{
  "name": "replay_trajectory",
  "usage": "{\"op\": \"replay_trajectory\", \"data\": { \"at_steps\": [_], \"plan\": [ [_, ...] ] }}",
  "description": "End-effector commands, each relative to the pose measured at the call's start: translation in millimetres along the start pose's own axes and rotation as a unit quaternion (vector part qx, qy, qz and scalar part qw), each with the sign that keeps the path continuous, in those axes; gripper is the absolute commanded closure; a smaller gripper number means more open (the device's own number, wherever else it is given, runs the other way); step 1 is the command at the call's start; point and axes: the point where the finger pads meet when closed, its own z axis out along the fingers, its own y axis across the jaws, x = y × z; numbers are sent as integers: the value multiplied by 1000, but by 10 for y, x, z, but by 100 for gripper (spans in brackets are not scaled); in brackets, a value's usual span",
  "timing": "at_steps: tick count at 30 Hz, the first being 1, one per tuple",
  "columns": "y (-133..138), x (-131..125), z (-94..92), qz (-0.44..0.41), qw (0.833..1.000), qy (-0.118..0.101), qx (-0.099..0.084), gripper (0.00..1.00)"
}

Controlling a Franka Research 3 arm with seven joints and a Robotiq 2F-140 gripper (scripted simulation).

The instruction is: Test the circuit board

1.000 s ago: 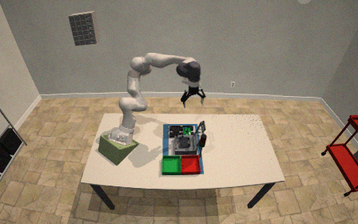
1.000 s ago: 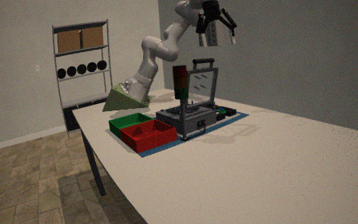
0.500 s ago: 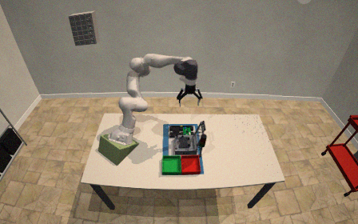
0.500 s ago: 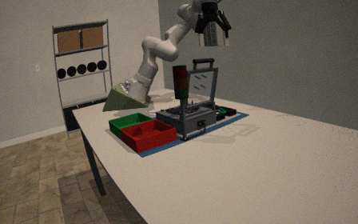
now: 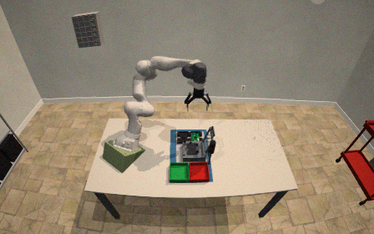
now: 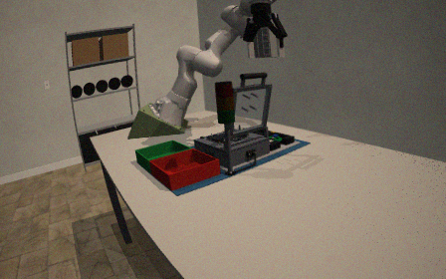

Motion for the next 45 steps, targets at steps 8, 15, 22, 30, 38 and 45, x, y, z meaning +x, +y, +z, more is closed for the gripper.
{"op": "replay_trajectory", "data": {
  "at_steps": [8,15,22,30,38,45],
  "plan": [
    [-13,6,7,8,1000,1,1,42],
    [-13,6,7,8,1000,1,1,42],
    [-13,6,7,8,1000,1,1,42],
    [-13,6,7,8,1000,1,1,42],
    [-13,6,7,8,1000,2,0,42],
    [-12,8,7,8,1000,4,-1,42]
  ]
}}
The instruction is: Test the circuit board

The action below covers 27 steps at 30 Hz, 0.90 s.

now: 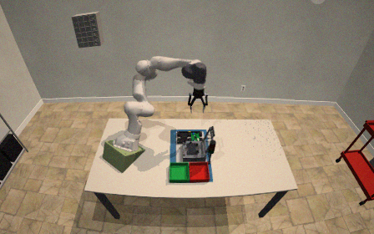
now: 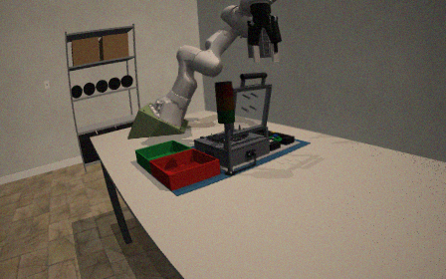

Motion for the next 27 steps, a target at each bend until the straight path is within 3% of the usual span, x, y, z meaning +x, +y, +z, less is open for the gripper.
{"op": "replay_trajectory", "data": {
  "at_steps": [1,27],
  "plan": [
    [-5,12,0,2,1000,2,-1,42],
    [8,36,0,2,1000,2,-1,42]
  ]
}}
